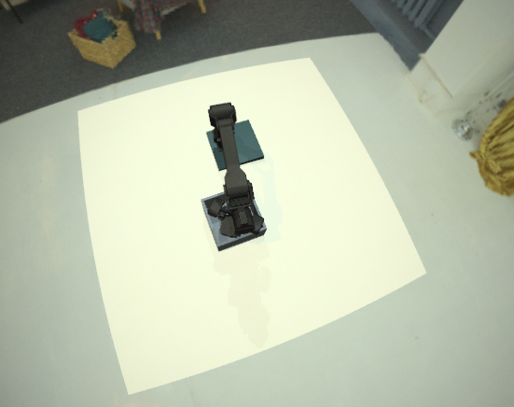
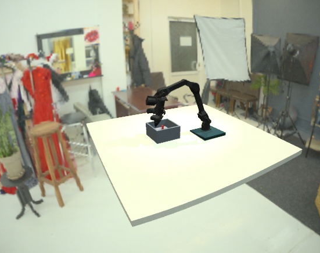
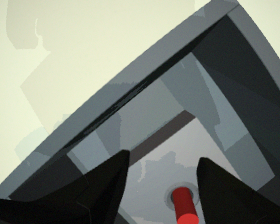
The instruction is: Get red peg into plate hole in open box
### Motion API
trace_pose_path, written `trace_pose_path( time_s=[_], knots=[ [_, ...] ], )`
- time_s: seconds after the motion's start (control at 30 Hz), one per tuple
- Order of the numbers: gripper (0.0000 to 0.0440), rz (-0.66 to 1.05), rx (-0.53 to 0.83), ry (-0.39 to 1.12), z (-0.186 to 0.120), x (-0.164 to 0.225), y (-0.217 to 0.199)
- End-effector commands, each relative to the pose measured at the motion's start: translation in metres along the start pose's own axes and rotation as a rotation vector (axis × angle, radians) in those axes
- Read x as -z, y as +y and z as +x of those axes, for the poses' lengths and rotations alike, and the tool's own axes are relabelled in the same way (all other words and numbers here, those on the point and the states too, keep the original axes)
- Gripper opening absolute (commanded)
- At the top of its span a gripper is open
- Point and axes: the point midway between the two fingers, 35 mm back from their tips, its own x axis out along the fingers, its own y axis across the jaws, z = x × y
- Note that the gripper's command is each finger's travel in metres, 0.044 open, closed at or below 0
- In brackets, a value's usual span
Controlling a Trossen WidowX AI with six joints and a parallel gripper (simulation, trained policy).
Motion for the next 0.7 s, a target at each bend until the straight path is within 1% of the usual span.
trace_pose_path(
  time_s=[0.0,0.33,0.67],
  knots=[
    [0.0192,0.003,-0.006,0.019,-0.006,-0.007,0.007],
    [0.0204,0.03,0.012,0.098,-0.022,-0.018,0.022],
    [0.0215,0.059,0.047,0.179,-0.039,-0.016,0.033]
  ],
)
